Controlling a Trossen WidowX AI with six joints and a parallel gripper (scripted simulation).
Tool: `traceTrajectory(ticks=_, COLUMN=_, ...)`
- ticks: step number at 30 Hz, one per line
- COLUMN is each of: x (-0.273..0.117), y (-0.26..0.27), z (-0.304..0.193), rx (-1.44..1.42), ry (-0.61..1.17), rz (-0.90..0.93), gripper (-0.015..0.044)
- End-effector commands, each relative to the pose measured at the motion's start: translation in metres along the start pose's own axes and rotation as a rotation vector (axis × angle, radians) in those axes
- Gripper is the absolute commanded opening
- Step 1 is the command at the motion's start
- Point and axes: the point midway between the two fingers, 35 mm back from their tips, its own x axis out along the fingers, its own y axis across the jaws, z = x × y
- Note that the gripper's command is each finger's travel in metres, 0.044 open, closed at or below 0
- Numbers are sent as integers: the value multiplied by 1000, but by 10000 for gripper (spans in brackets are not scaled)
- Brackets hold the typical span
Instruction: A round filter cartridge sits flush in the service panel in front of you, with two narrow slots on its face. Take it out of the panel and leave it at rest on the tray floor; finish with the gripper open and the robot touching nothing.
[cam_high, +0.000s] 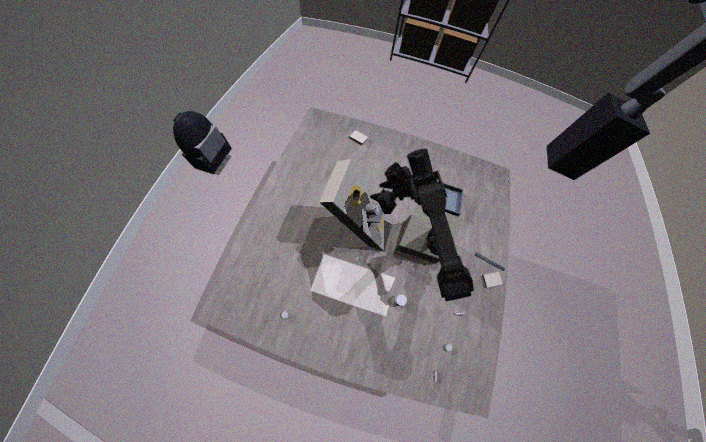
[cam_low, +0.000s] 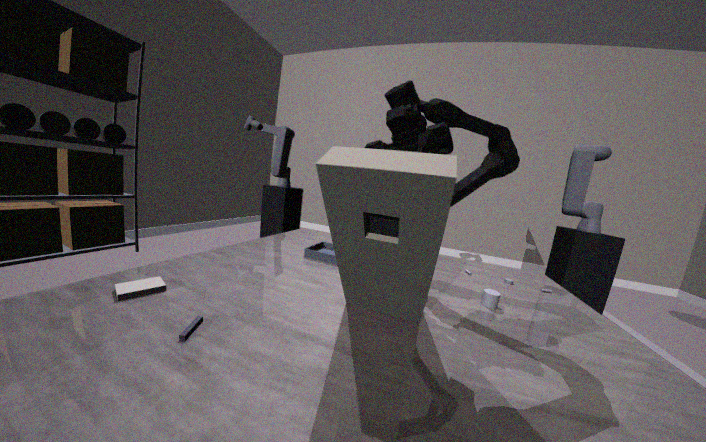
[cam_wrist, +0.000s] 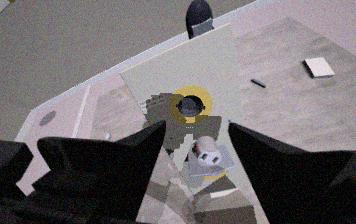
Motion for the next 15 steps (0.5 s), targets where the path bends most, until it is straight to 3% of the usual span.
traceTrajectory(ticks=1, x=28, y=-23, z=-58, rx=-264, ry=233, rz=-40, gripper=305)
traceTrajectory(ticks=4, x=34, y=-28, z=-78, rx=-365, ry=316, rz=-34, gripper=305)
traceTrajectory(ticks=15, x=36, y=-28, z=-79, rx=-365, ry=316, rz=-35, gripper=305)
